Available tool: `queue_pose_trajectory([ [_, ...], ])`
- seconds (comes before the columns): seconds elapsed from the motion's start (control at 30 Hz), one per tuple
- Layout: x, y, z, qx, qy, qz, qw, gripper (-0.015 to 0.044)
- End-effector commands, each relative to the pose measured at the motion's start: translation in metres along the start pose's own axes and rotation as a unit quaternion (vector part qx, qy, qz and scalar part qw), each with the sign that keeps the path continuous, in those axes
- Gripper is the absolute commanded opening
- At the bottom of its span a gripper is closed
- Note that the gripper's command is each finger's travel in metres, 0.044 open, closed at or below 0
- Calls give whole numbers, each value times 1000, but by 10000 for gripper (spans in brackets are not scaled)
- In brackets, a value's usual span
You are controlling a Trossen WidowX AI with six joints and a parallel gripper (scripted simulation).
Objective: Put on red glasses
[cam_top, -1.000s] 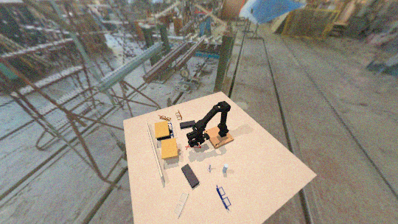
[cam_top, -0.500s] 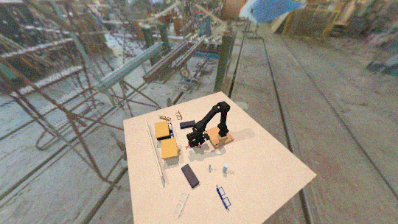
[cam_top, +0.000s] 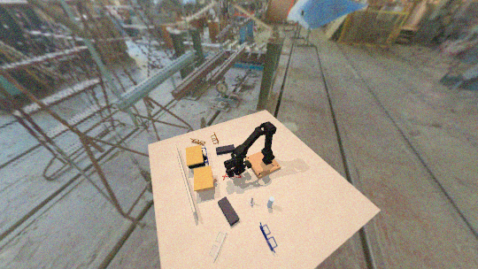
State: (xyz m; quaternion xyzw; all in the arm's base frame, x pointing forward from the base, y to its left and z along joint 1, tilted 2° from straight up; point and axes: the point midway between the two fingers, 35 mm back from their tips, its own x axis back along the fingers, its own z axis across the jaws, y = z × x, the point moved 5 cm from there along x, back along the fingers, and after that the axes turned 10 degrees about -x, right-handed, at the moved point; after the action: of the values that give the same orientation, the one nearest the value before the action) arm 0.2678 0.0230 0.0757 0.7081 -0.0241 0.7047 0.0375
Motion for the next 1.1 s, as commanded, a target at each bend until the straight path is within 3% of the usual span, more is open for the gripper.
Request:
queue_pose_trajectory([
  [0.0, 0, 0, 0, 0, 0, 0, 1000, 27],
  [0.37, 5, 0, 1, 0, 0, 0, 1000, 0],
  [1.07, 102, -1, 4, 2, 1, -3, 1000, 0],
])
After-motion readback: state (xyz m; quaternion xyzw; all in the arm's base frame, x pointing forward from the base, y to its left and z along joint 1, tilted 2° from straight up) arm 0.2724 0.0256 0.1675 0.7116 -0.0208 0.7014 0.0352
